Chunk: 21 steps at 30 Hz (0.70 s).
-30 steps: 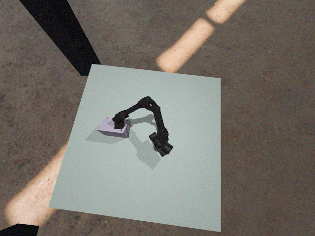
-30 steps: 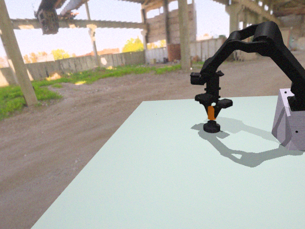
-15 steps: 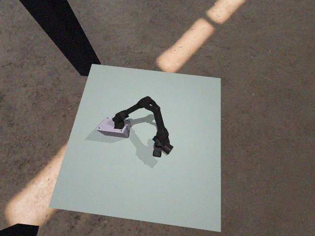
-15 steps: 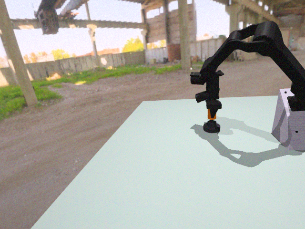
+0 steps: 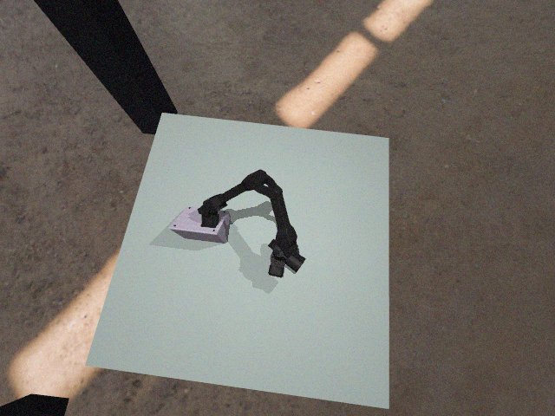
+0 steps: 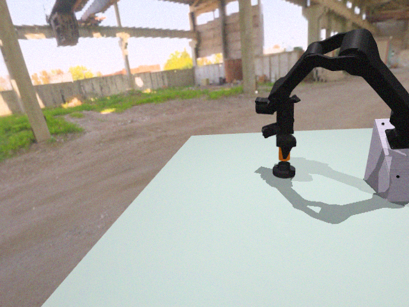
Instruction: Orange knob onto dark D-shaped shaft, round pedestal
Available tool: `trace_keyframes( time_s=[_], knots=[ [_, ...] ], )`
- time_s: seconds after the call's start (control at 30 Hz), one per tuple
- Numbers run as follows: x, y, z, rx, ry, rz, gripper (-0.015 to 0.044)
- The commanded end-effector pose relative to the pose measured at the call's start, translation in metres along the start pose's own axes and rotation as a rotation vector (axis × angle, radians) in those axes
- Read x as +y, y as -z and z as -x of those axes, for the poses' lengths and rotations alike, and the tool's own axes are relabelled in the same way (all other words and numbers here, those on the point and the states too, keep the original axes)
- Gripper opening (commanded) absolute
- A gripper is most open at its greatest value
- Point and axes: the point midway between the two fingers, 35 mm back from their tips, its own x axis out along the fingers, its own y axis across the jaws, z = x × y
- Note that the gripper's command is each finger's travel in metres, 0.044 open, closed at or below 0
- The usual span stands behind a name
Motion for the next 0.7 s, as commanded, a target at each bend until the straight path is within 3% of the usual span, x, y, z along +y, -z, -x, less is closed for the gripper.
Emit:
trace_keyframes(
  time_s=[0.0, 0.67],
  knots=[
    [0.0003, -0.0002, -0.0002, -0.001, -0.002, -0.006, 0.0],
    [0.0008, -0.0007, 0.0039, -0.001, -0.002, -0.006, 0.0]
  ],
)
